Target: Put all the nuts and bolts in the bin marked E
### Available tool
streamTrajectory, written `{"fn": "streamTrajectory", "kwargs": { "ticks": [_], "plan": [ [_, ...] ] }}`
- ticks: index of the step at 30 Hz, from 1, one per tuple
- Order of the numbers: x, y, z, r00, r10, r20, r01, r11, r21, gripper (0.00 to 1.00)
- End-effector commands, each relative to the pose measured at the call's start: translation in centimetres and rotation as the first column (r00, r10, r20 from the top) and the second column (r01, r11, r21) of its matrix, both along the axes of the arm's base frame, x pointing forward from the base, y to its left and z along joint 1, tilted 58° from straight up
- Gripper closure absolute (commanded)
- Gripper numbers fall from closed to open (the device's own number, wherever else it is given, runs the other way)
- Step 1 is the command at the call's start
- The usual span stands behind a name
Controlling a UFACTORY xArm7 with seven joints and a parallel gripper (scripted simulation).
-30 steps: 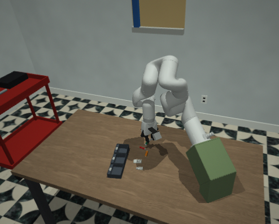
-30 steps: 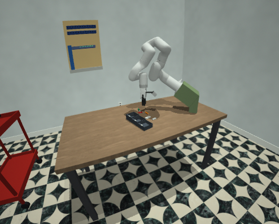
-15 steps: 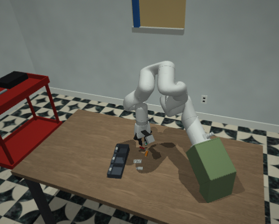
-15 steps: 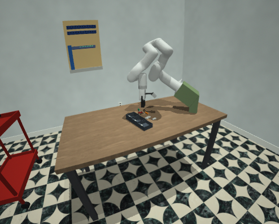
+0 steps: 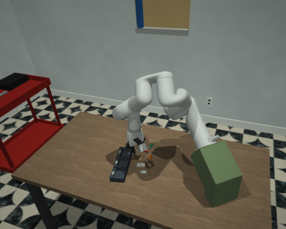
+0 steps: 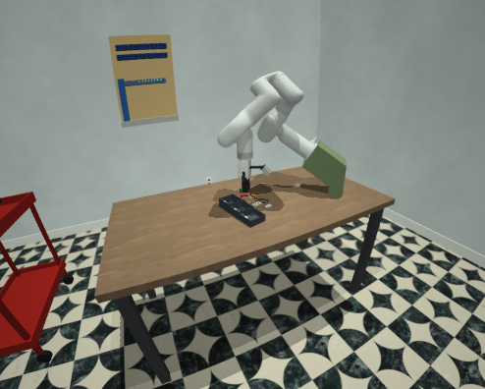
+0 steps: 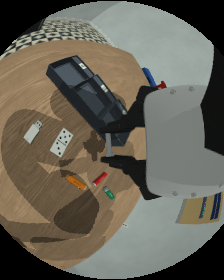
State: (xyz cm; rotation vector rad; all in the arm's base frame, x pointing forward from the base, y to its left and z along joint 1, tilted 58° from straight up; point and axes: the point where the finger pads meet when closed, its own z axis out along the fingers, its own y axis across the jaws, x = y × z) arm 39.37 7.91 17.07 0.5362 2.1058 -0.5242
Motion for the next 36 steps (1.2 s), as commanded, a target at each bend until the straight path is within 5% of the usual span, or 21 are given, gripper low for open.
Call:
{"fn": "streamTrajectory", "kwargs": {
  "ticks": [1, 8, 22, 30, 36],
  "plan": [
    [1.3, 1.8, -0.2, 1.000, -0.006, 0.002, 0.006, 1.000, -0.002, 1.00],
    [2.7, 3.8, -0.6, 0.991, 0.084, -0.103, -0.096, 0.989, -0.116, 1.00],
    [5.9, 8.5, -1.5, 0.885, 0.249, -0.393, -0.391, 0.856, -0.338, 1.00],
    [5.9, 8.5, -1.5, 0.807, 0.270, -0.526, -0.512, 0.763, -0.394, 1.00],
    [5.8, 8.4, -1.5, 0.807, 0.270, -0.526, -0.512, 0.763, -0.394, 1.00]
  ]
}}
